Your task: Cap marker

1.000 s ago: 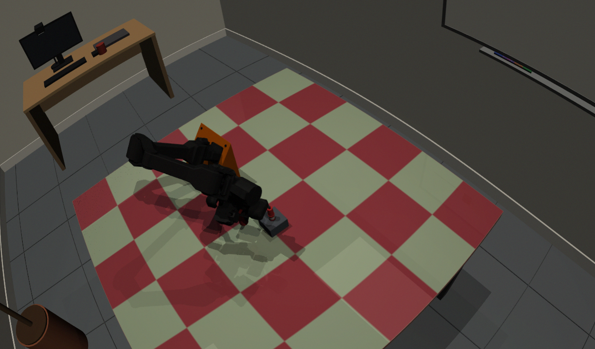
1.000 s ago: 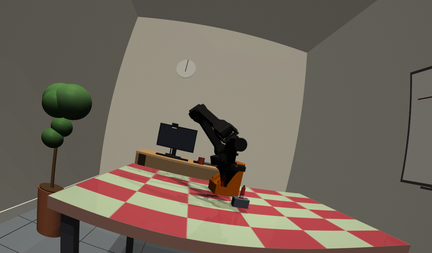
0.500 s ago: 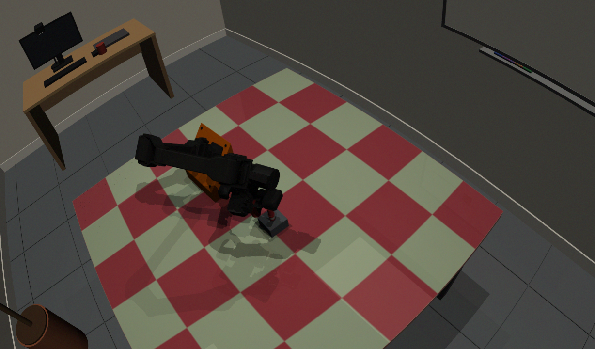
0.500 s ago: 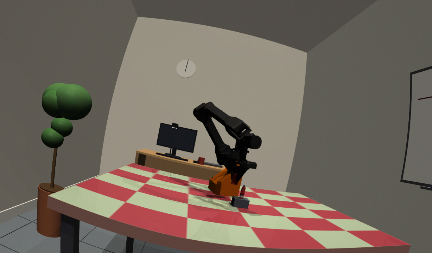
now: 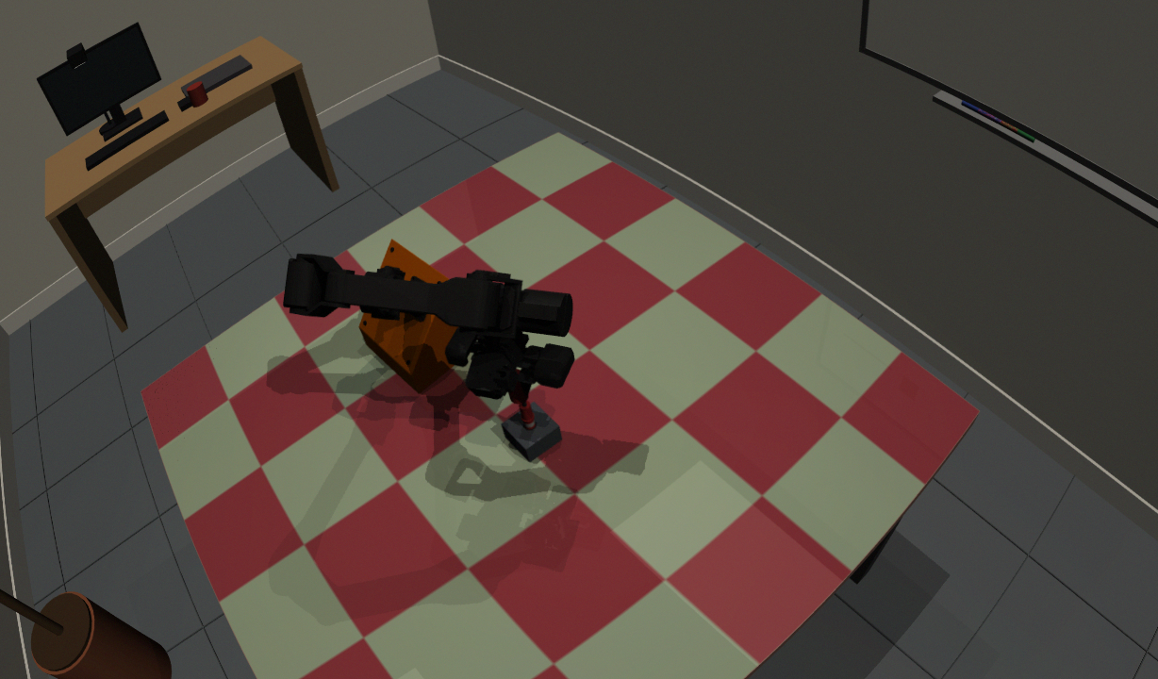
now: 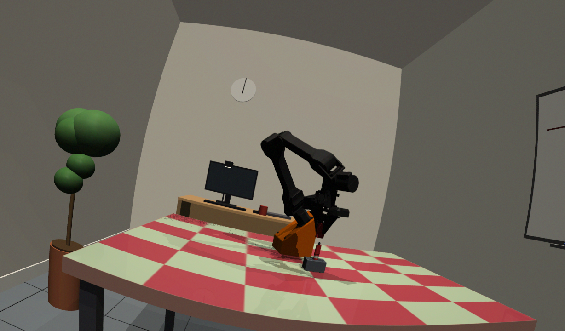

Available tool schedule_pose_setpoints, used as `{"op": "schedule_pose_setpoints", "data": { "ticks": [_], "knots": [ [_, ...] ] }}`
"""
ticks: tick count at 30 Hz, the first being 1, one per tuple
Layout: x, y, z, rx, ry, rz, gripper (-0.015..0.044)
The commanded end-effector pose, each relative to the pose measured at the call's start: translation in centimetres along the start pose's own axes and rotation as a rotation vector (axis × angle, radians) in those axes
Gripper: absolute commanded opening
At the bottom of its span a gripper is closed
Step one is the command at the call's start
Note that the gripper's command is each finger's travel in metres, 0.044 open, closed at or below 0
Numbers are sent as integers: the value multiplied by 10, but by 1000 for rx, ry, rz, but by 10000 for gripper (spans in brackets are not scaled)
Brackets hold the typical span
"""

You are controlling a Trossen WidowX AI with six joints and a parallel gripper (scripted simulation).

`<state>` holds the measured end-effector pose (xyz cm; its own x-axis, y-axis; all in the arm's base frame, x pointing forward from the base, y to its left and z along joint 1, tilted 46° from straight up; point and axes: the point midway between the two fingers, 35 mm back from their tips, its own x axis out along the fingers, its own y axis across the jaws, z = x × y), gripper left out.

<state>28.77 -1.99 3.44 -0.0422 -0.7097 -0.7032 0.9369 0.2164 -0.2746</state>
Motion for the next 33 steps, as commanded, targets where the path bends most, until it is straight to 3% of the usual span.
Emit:
{"op": "schedule_pose_setpoints", "data": {
  "ticks": [1,33],
  "knots": [
    [-2,3,-5,10,1,-7,0],
    [44,3,-5,10,0,-6,0]
  ]
}}
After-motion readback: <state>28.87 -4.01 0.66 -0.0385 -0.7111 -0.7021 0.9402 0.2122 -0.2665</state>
